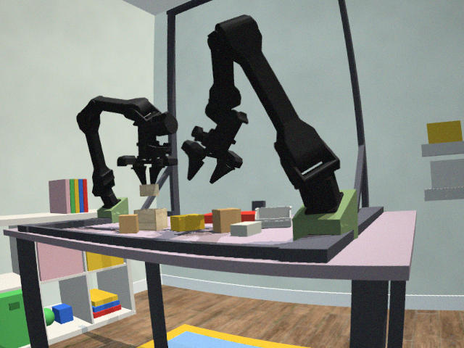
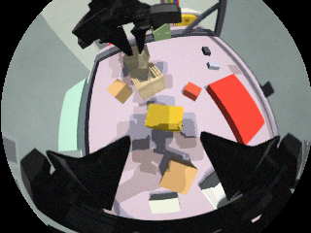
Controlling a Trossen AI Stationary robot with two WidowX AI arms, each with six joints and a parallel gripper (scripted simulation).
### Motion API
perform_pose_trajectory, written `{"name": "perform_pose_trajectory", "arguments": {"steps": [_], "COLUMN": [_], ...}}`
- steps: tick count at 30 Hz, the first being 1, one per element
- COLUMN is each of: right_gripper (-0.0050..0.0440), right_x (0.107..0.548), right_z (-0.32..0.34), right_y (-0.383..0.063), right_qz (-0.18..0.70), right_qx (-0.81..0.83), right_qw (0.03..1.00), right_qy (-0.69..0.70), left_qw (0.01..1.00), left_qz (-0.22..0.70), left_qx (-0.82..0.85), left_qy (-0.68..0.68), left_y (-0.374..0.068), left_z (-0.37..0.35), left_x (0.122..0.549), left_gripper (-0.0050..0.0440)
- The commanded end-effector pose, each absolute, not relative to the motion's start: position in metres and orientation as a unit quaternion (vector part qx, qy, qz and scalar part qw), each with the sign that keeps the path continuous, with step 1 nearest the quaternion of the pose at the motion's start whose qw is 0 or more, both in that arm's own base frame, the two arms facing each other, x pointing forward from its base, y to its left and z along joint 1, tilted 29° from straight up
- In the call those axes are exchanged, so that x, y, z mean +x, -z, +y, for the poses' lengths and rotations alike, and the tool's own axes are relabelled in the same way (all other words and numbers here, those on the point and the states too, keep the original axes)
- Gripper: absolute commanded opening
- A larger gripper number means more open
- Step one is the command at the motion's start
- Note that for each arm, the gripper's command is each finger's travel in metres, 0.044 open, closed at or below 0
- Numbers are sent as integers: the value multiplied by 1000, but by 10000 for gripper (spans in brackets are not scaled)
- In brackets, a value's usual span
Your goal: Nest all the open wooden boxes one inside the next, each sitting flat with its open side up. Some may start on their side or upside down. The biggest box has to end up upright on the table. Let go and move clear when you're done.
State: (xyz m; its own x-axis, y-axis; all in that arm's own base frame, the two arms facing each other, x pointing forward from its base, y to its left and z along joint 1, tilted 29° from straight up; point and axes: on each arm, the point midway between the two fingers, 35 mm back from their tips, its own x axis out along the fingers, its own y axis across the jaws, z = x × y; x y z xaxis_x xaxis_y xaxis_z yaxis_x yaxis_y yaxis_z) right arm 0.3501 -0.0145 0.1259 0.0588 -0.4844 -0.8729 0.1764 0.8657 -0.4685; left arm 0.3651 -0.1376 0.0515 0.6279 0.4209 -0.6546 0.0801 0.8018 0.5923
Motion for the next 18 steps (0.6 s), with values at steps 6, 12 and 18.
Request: {"name": "perform_pose_trajectory", "arguments": {"steps": [6, 12, 18], "right_gripper": [180, 180, 180], "right_x": [354, 354, 354], "right_z": [-13, -13, -13], "right_y": [-132, -132, -132], "right_qz": [639, 639, 639], "right_qx": [-115, -115, -115], "right_qw": [725, 725, 725], "right_qy": [232, 232, 232], "left_qw": [881, 892, 901], "left_qz": [345, 300, 261], "left_qx": [309, 327, 333], "left_qy": [-91, -91, -93], "left_y": [-50, -47, -47], "left_z": [-162, -177, -189], "left_x": [378, 379, 378], "left_gripper": [400, 400, 400]}}
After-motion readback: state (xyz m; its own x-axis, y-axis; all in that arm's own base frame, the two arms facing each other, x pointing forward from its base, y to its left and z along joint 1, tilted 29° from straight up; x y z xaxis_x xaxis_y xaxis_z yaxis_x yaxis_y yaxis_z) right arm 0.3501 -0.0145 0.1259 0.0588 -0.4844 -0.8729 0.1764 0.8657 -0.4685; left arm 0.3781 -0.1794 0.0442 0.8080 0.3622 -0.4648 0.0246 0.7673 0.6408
